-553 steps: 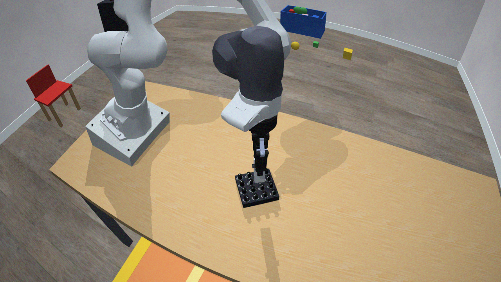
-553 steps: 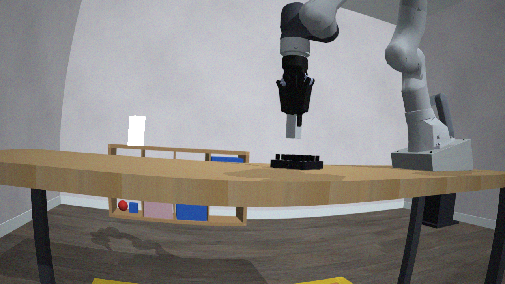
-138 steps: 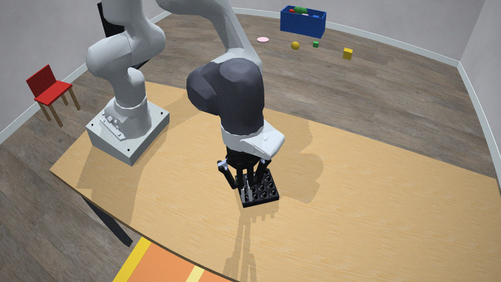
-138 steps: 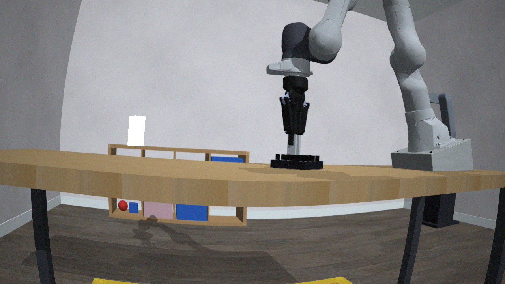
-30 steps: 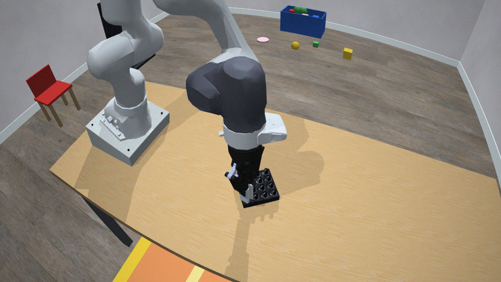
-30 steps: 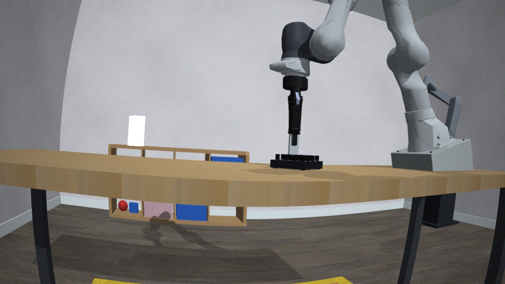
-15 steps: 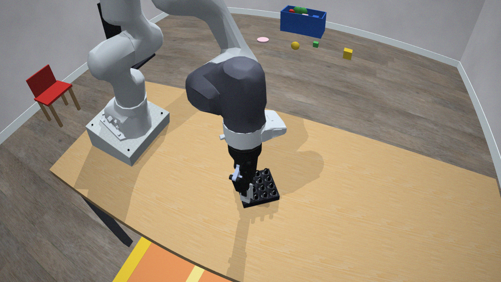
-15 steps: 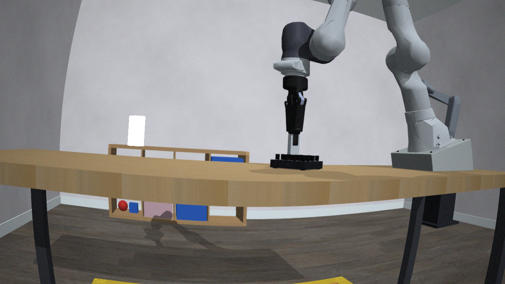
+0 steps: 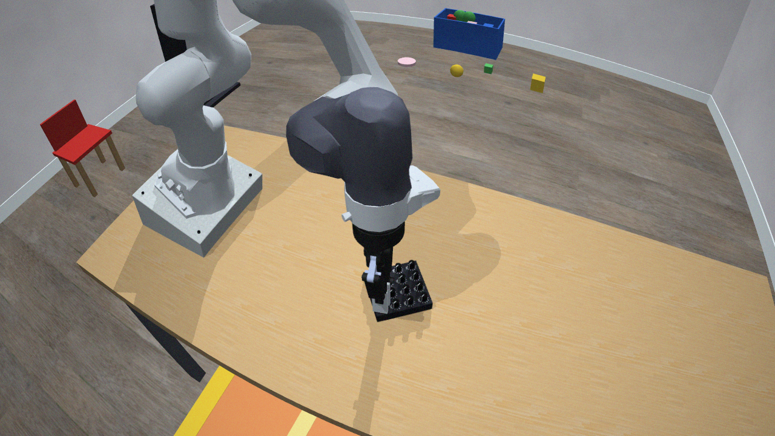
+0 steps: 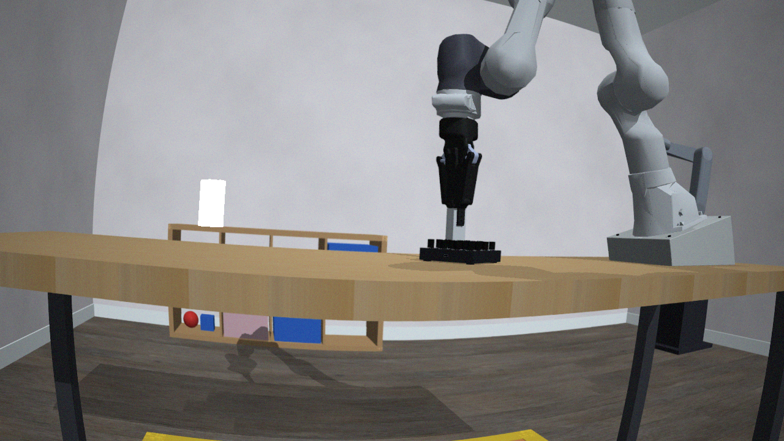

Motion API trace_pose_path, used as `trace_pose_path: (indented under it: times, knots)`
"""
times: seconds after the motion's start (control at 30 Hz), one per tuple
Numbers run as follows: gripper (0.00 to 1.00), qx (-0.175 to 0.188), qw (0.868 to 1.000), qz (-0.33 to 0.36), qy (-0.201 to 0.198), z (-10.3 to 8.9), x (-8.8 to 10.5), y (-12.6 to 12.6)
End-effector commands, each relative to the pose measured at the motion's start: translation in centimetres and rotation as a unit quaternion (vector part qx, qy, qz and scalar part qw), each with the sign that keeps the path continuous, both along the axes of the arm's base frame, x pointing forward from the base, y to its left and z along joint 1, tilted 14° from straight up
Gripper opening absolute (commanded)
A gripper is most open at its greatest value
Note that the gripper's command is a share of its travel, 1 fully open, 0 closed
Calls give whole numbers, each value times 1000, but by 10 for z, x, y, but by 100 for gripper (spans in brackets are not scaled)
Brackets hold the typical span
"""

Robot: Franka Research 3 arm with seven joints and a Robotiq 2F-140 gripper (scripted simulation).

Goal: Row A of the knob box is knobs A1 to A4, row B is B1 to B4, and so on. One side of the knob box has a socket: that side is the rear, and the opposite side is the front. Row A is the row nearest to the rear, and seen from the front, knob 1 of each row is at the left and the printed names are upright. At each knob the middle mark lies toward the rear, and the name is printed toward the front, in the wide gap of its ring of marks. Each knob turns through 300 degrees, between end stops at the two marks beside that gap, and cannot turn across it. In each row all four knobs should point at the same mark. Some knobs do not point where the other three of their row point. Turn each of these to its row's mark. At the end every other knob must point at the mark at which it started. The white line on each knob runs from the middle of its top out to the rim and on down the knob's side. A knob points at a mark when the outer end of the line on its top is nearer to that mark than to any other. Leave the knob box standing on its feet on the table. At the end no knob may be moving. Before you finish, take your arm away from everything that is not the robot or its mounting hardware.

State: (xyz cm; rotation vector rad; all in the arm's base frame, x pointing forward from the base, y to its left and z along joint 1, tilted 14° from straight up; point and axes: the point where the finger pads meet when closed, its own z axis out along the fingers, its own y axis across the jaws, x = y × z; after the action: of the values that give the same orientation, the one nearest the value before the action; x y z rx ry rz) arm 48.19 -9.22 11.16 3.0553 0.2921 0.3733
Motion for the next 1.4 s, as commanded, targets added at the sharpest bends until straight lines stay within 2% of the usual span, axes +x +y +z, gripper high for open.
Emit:
trace_pose_path:
  times: [0.0,0.77,1.37]
  knots:
    - [5,-10,997,77,-1,-1,0,0]
    - [5,-44,976,213,1,-1,0,0]
    - [5,-51,969,241,2,-1,0,0]
